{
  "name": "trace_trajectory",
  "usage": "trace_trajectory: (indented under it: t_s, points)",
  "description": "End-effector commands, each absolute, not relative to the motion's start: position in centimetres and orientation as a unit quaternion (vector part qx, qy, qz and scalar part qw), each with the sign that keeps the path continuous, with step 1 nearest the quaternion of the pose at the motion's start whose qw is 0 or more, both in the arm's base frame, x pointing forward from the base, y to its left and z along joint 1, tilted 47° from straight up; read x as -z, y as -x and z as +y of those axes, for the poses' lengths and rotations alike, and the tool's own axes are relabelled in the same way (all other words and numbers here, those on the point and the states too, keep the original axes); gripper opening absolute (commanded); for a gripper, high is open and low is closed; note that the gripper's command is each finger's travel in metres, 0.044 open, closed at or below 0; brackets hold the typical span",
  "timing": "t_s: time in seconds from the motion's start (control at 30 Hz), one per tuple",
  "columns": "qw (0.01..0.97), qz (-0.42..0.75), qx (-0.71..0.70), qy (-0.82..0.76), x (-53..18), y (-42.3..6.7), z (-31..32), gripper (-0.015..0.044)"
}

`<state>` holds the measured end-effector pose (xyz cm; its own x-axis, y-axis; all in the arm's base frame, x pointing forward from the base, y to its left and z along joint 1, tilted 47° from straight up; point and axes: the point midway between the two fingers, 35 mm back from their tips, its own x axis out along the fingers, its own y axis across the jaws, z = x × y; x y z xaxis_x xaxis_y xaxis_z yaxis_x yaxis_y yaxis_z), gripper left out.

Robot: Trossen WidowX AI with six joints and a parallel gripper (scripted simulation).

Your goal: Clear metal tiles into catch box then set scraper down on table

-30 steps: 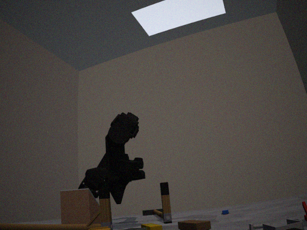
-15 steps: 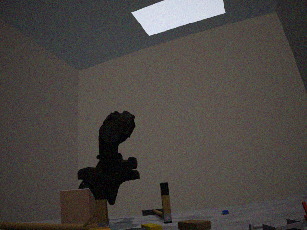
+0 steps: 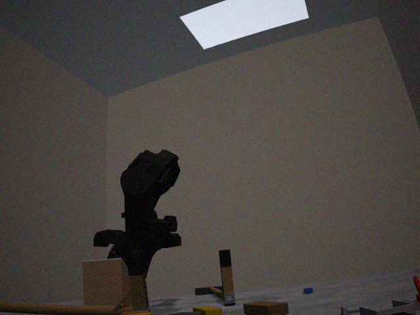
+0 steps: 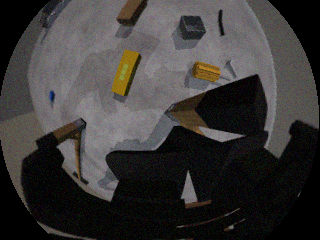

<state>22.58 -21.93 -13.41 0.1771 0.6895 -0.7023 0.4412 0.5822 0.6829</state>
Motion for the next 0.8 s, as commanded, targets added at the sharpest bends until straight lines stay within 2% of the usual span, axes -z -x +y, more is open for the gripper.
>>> trace_trajectory:
  t_s: [0.0,0.37,0.77]
  points:
    - [0.626,0.634,-0.099,-0.443,14.0,-22.2,-22.5,0.0000]
    - [0.626,0.634,-0.100,-0.443,15.3,-21.1,-23.3,0.0000]
    - [0.624,0.634,-0.098,-0.446,12.4,-21.0,-25.8,0.0000]
